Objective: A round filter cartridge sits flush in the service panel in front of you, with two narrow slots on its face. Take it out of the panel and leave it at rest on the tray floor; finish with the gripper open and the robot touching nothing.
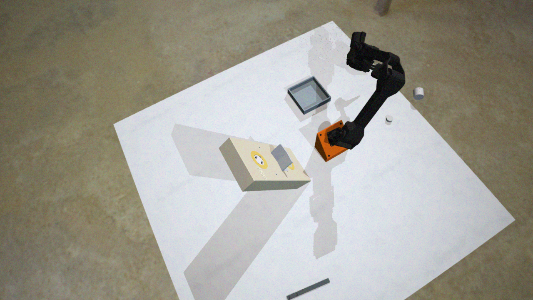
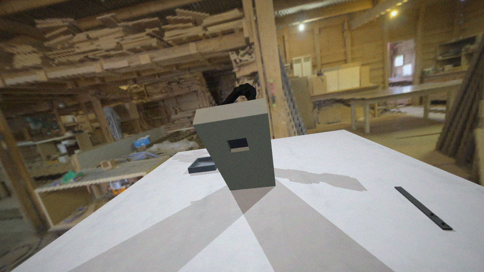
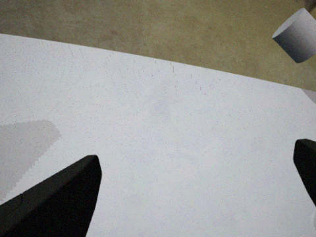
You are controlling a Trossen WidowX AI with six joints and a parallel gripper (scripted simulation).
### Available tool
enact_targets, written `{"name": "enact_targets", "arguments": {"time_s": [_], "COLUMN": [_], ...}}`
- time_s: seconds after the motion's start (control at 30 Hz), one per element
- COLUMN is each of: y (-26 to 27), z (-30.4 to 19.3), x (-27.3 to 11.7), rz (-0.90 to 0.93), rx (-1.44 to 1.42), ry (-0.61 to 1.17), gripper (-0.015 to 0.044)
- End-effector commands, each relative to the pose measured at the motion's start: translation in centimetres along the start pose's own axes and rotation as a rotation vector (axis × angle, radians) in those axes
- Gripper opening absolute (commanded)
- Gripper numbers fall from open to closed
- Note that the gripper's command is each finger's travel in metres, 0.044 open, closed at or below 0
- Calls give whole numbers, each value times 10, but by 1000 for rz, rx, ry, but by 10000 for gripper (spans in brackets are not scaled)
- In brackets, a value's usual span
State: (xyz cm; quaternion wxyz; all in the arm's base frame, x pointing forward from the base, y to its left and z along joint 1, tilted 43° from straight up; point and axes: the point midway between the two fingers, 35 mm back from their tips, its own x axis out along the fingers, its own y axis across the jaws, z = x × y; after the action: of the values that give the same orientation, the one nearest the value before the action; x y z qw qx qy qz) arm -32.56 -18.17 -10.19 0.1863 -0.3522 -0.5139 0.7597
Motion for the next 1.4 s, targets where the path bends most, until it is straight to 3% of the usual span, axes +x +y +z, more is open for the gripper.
{"name": "enact_targets", "arguments": {"time_s": [0.0,0.33,0.8,1.07,1.37], "y": [0,11,42,29,-22], "z": [0,8,-40,-115,-223], "x": [-1,-59,-249,-355,-440], "rz": [3,180,790,1128,1464], "rx": [-3,-163,-703,-1098,-1557], "ry": [-1,-81,-380,-635,-969], "gripper": [374,111,108,108,108]}}
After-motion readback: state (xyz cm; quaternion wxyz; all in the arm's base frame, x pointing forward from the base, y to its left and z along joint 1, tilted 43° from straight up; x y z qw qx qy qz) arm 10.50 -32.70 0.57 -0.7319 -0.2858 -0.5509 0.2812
